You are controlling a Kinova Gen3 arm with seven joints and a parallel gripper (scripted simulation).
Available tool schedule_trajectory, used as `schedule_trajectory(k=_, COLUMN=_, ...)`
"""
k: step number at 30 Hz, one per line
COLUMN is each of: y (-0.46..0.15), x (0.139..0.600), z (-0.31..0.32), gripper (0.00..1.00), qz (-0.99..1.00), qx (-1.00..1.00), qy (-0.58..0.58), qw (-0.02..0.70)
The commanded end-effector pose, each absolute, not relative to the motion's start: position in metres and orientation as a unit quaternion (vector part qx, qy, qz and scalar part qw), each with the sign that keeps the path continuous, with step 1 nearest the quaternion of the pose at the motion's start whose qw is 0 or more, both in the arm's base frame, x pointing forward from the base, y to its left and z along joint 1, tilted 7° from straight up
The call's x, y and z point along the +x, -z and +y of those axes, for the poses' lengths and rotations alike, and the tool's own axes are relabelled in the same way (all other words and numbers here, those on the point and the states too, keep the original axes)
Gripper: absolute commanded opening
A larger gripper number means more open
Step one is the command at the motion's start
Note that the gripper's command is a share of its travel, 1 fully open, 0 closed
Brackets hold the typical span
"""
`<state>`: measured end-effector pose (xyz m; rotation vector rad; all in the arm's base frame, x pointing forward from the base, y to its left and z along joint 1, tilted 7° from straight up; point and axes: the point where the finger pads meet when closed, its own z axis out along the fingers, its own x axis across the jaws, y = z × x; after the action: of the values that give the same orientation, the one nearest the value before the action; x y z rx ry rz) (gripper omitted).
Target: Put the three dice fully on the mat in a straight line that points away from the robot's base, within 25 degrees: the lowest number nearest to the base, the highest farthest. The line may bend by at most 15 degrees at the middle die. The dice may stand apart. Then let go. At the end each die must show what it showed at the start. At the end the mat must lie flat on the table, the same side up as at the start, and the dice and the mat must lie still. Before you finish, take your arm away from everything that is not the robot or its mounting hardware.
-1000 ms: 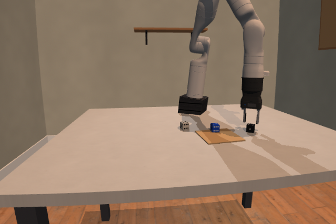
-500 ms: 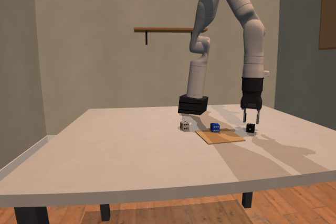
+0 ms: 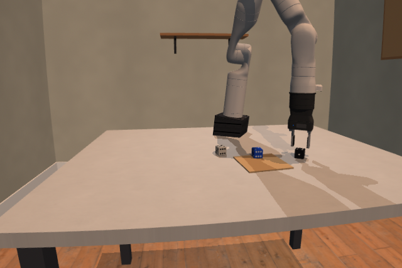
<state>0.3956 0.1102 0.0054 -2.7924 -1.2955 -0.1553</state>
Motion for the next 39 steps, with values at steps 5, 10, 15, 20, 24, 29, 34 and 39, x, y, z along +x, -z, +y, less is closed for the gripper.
schedule_trajectory(k=5, y=-0.006, x=0.396, z=0.11, gripper=0.87, qz=-0.42, qx=-0.906, qy=0.051, qw=0.029)
schedule_trajectory(k=10, y=-0.006, x=0.396, z=0.11, gripper=0.87, qz=-0.42, qx=-0.906, qy=0.051, qw=0.029)
schedule_trajectory(k=15, y=-0.006, x=0.396, z=0.11, gripper=0.87, qz=-0.42, qx=-0.906, qy=0.051, qw=0.029)
schedule_trajectory(k=20, y=-0.005, x=0.396, z=0.11, gripper=0.87, qz=-0.42, qx=-0.906, qy=0.051, qw=0.029)
schedule_trajectory(k=24, y=-0.003, x=0.396, z=0.11, gripper=0.87, qz=-0.42, qx=-0.906, qy=0.051, qw=0.029)
schedule_trajectory(k=29, y=0.003, x=0.397, z=0.111, gripper=0.87, qz=-0.42, qx=-0.906, qy=0.051, qw=0.029)
schedule_trajectory(k=34, y=0.014, x=0.398, z=0.112, gripper=0.87, qz=-0.42, qx=-0.906, qy=0.051, qw=0.029)
schedule_trajectory(k=39, y=0.024, x=0.398, z=0.113, gripper=0.87, qz=-0.42, qx=-0.906, qy=0.051, qw=0.029)
